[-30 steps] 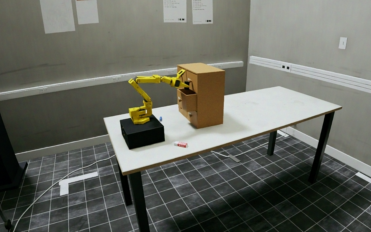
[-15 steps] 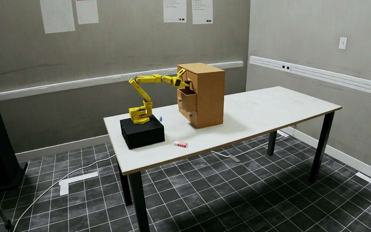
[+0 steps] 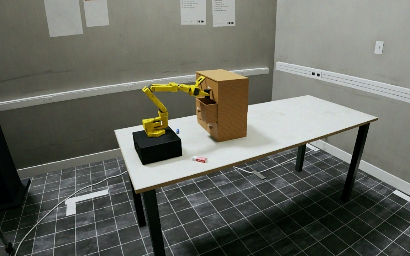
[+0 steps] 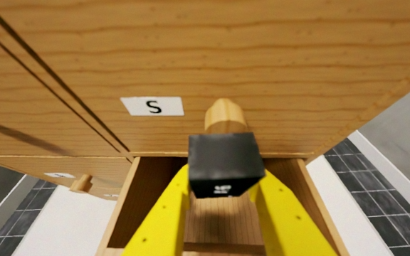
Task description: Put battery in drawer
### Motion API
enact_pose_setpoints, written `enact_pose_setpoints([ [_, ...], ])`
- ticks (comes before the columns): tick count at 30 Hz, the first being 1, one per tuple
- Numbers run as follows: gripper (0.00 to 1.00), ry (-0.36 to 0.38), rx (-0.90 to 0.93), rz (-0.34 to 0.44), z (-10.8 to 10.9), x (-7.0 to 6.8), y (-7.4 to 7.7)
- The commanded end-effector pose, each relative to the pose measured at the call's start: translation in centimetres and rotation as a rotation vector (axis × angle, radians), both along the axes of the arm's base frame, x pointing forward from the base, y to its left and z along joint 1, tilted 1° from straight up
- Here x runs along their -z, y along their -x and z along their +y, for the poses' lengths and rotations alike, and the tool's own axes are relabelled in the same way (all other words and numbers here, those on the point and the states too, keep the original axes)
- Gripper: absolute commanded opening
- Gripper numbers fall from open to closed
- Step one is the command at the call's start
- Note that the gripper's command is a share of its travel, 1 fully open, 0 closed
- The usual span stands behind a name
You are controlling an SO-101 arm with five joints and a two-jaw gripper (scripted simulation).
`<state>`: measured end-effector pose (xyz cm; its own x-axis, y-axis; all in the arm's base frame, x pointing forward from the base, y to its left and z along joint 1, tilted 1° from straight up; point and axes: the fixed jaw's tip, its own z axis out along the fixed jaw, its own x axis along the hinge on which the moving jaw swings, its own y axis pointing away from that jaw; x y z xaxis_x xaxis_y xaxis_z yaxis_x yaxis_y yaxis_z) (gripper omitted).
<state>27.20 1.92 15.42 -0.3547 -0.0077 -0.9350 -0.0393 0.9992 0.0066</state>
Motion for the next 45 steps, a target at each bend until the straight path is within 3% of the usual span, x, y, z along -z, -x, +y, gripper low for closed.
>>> enact_pose_setpoints([
  [1,0.0,0.006,0.001,-0.01,-0.1,0.8,-0.1],
  [5,0.0,0.006,0.0,-0.01,-0.1,1.7,0.1],
  [45,0.0,0.006,0.003,-0.01,-0.2,2.1,0.1],
])
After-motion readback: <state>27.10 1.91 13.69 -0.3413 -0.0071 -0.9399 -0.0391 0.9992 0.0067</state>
